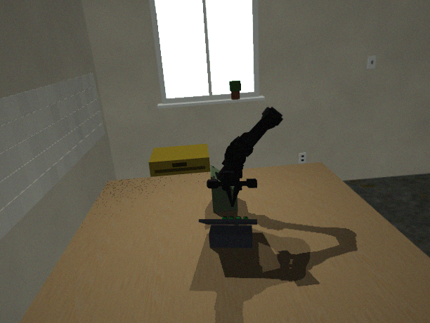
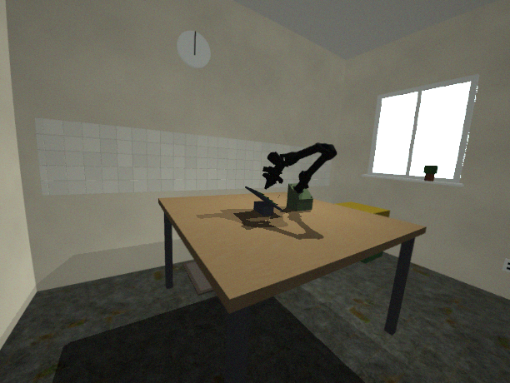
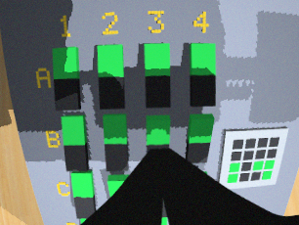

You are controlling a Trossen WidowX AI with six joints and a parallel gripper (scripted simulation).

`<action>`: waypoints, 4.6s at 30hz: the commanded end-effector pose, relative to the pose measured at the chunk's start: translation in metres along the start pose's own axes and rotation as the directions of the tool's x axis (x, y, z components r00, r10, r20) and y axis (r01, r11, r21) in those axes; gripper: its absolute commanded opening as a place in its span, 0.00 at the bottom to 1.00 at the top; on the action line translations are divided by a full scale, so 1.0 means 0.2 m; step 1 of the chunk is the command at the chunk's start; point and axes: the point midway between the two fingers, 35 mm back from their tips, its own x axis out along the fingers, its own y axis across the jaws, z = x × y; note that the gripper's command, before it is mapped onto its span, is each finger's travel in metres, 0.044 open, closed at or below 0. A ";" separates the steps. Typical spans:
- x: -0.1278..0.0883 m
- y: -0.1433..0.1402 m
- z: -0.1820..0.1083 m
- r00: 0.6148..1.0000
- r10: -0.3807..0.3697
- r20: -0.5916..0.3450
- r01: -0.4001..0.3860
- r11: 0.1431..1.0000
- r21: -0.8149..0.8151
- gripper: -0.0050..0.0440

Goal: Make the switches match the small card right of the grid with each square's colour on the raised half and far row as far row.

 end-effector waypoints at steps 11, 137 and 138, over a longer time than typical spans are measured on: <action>0.12 -0.01 -0.02 1.000 -0.003 -0.018 0.003 1.000 0.008 0.10; 0.17 -0.14 -0.02 1.000 -0.003 -0.018 0.003 1.000 0.008 0.10; 0.17 -0.14 -0.02 1.000 -0.003 -0.018 0.003 1.000 0.008 0.10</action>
